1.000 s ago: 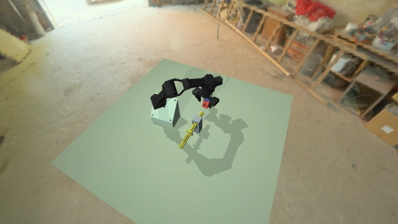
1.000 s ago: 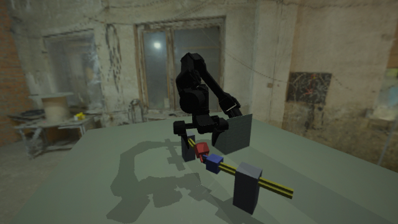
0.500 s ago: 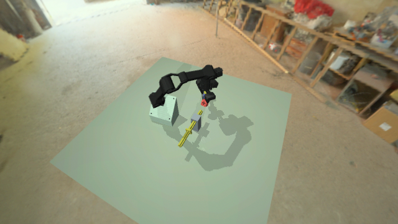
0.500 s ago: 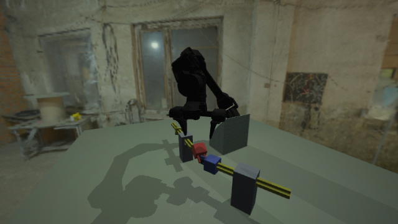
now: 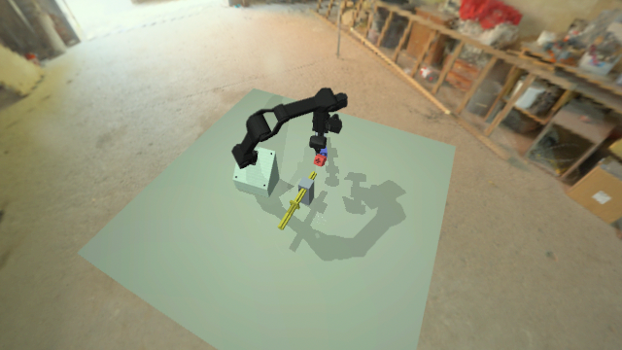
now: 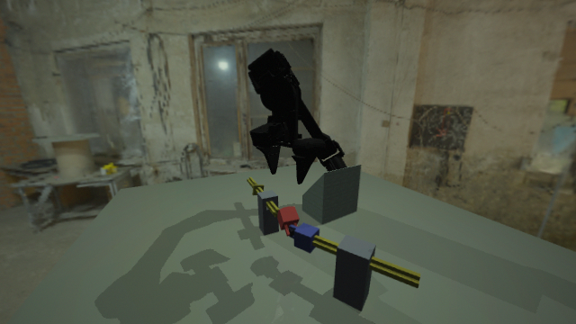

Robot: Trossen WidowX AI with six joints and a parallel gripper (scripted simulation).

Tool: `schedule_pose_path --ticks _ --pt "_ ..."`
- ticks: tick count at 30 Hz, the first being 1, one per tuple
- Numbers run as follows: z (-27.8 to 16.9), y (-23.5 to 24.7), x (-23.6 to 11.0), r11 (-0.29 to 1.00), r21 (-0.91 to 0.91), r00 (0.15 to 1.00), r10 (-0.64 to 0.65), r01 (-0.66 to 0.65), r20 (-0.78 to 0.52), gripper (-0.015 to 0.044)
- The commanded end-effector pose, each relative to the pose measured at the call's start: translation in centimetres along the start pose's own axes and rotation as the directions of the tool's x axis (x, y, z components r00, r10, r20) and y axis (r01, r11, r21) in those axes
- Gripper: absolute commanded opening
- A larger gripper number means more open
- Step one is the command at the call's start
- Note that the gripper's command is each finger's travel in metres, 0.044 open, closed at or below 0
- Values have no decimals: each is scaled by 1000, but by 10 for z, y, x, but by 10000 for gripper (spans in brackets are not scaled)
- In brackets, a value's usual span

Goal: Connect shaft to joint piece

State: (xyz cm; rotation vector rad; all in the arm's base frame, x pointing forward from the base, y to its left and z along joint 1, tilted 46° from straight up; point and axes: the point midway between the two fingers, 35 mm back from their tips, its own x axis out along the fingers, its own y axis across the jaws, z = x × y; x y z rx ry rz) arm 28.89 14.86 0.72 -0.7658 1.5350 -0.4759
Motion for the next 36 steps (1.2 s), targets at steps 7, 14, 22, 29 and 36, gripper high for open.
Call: schedule_pose_path --ticks 7,14,22,29,36 --pt "-5 -2 -31 953 302 1000 6 -6 3 440" --pt "-6 -8 -28 953 302 1000 6 -6 3 440" --pt "-29 -66 5 953 302 1000 -1 1 0 440" --pt "-29 -65 6 930 367 1000 -9 10 -4 440" --pt "-28 -65 8 842 539 999 -31 35 -15 440"
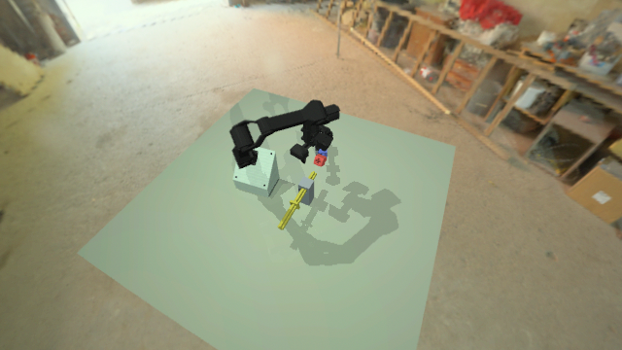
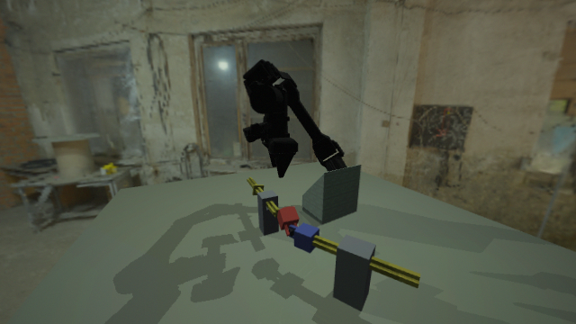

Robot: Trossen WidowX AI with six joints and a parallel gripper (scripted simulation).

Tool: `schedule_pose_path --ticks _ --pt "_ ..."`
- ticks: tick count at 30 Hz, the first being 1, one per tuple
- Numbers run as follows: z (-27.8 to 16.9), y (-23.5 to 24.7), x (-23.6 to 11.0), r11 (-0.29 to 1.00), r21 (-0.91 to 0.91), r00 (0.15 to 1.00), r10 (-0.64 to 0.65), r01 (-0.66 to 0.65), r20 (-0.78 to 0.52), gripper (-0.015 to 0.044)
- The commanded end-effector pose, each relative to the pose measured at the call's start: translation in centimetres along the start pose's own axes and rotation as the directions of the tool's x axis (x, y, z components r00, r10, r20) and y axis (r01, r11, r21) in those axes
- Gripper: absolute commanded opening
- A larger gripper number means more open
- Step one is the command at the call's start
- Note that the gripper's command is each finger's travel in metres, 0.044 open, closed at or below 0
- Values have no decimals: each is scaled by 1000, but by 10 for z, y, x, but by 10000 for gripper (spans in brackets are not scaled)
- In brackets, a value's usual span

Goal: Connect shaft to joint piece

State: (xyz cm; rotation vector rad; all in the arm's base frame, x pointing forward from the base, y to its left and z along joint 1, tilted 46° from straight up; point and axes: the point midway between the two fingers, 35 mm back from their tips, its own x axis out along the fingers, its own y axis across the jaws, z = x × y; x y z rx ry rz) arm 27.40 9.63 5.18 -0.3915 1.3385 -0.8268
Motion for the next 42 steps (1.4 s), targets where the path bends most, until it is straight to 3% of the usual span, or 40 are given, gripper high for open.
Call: schedule_pose_path --ticks 1,20,42 --pt "-1 -1 3 994 105 1000 -24 24 2 440" --pt "-1 1 10 805 589 996 -90 68 7 440" --pt "-1 3 18 327 944 986 -164 37 18 440"
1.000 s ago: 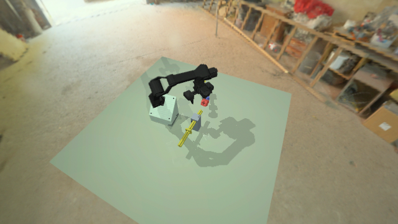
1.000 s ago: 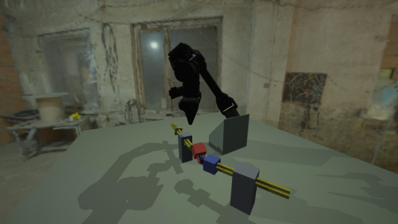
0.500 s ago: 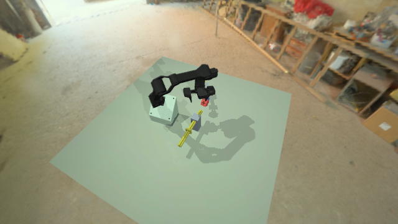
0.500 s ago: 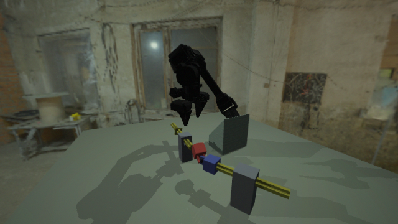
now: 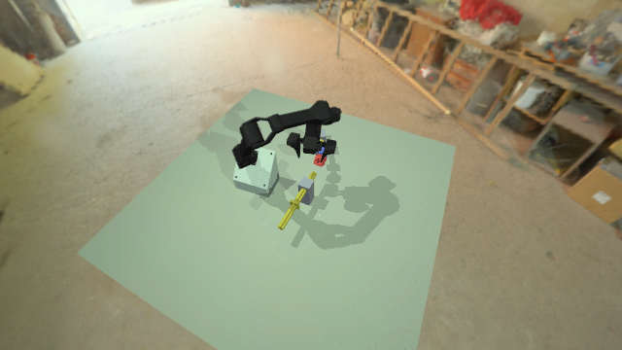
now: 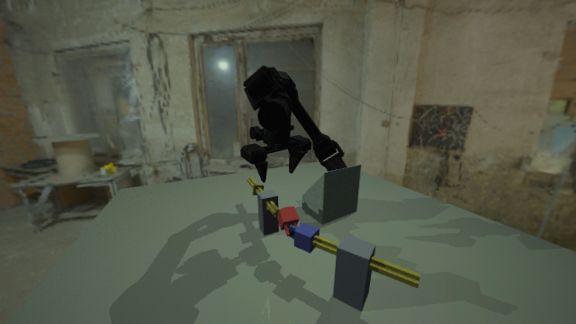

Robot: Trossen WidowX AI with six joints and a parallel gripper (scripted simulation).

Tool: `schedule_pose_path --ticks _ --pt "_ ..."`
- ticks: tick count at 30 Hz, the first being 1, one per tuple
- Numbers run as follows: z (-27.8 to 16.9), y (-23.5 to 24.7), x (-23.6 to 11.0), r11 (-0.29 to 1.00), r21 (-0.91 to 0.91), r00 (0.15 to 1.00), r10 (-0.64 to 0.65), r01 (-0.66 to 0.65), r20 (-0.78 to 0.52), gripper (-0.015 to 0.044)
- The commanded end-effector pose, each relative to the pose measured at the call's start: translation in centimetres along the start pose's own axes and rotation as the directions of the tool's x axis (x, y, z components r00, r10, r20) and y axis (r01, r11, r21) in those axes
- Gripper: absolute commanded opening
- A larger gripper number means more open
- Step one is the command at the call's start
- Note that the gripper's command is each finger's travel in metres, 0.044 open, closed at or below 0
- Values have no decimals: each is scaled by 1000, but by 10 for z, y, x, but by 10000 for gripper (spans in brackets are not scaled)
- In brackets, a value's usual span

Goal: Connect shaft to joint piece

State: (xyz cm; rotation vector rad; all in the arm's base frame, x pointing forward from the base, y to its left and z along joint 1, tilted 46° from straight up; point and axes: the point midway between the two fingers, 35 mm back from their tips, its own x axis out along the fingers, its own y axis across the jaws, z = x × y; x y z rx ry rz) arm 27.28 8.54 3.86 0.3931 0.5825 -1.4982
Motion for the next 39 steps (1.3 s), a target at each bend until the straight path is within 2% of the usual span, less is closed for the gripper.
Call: schedule_pose_path --ticks 1,9,16,30,39 --pt "-1 2 2 994 113 1000 -1 -1 20 440" --pt "-2 2 4 951 309 999 -7 -7 44 440" --pt "-3 3 7 950 313 999 -7 -7 44 440" --pt "-13 7 79 949 314 999 -7 -8 48 440" --pt "-28 12 80 951 309 999 -7 -6 42 440"
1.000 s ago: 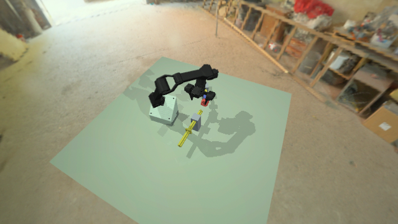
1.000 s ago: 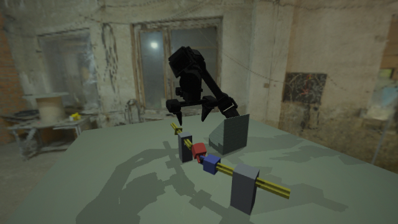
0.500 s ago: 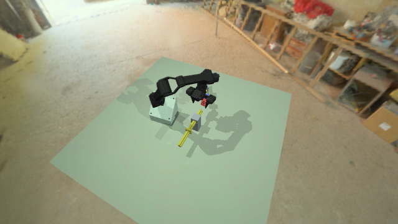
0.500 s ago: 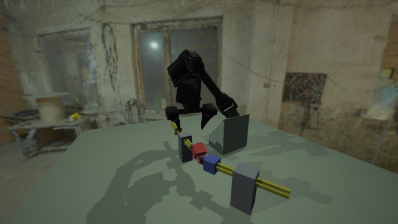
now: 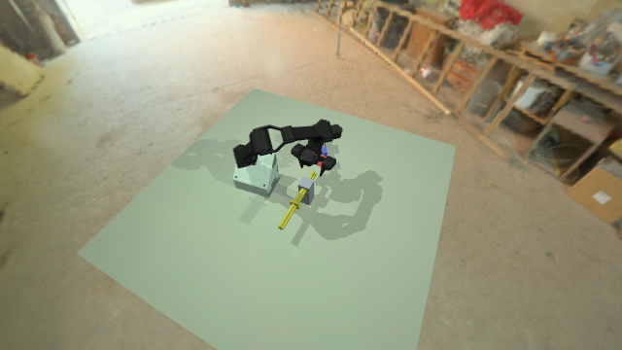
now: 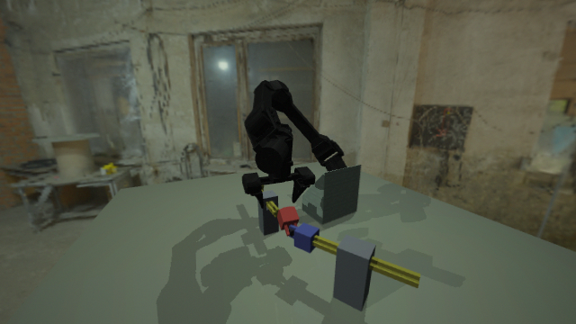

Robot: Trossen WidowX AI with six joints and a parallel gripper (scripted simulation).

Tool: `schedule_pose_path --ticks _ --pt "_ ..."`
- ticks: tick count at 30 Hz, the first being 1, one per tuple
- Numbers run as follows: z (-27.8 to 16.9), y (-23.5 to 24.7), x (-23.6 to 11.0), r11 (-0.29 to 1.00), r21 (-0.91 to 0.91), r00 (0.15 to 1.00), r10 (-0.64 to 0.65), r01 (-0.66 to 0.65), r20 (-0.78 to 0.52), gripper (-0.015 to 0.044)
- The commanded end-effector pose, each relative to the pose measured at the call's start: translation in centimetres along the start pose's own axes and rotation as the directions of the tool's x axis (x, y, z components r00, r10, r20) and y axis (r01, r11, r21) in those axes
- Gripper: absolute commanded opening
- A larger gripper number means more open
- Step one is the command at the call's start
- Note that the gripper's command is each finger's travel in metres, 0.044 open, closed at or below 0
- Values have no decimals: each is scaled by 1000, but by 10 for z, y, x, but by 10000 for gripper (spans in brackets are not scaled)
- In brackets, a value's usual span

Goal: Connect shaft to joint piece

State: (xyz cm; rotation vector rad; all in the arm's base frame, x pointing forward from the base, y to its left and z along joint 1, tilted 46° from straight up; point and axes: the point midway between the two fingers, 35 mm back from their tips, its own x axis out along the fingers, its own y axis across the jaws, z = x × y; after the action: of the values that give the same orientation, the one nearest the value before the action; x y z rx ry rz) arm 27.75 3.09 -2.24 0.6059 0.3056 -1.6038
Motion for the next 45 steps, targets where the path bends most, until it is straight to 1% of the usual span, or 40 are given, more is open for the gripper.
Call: schedule_pose_path --ticks 1,14,18,37,45 --pt "-16 0 -2 1000 -8 1000 2 -2 -3 440" --pt "-64 -1 -11 1000 0 1000 5 -5 -1 440" --pt "-64 -1 -10 1000 0 1000 5 -5 -1 440" --pt "-65 0 18 1000 0 1000 6 -6 1 440" --pt "-65 0 18 1000 0 1000 6 -6 1 230"
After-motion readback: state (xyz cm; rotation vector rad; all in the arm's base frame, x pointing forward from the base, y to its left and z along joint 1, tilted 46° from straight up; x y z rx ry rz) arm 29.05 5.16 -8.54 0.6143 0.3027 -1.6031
